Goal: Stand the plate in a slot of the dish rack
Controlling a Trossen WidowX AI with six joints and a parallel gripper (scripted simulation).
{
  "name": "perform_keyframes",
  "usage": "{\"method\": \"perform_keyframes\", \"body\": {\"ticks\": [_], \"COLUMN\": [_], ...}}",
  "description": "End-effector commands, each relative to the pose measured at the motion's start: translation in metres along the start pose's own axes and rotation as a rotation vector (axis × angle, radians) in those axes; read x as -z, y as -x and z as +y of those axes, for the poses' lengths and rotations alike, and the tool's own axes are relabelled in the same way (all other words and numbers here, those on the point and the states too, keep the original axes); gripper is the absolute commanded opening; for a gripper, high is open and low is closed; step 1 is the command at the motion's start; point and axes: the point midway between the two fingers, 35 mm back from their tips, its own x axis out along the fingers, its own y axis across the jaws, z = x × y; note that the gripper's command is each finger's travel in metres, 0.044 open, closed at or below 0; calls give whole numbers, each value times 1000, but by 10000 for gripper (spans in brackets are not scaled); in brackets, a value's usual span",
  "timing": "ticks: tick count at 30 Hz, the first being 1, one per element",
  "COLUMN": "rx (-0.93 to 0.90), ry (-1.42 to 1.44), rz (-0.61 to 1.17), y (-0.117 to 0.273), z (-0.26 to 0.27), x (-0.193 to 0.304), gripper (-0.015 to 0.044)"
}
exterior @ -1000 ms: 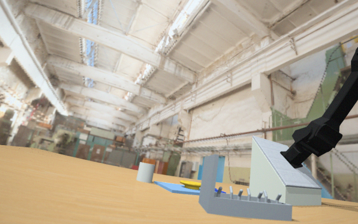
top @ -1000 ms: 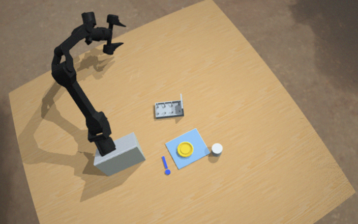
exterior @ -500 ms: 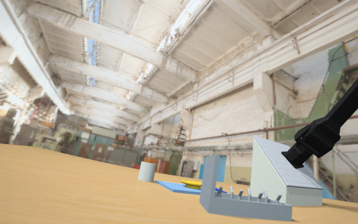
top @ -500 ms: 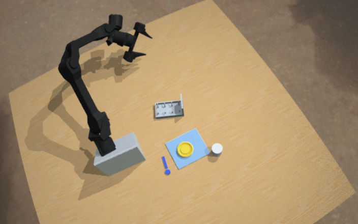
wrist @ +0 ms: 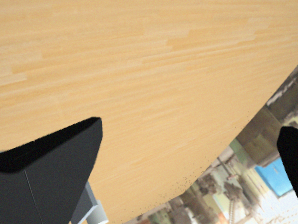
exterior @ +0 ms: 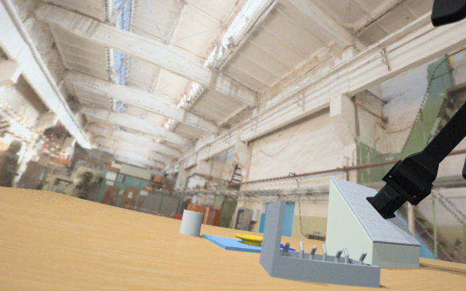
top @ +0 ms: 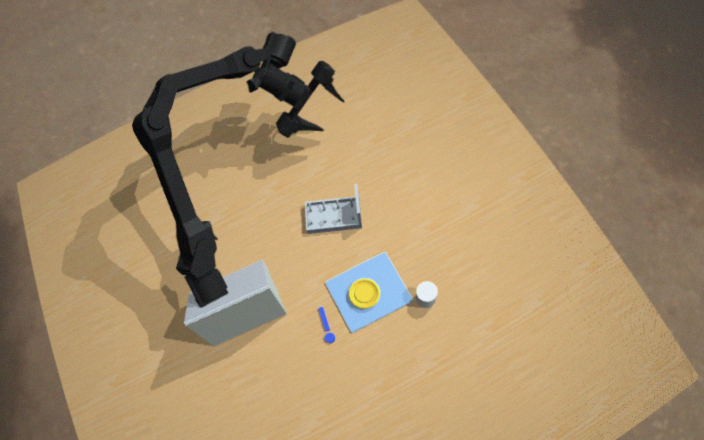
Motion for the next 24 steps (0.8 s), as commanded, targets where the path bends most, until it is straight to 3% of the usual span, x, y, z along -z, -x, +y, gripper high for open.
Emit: {"method": "perform_keyframes", "body": {"ticks": [1,24], "rx": [-90,-469], "ry": [-73,-558], "rz": [68,267], "y": [-25,-81], "z": [3,31], "x": [36,214], "gripper": [400,400]}}
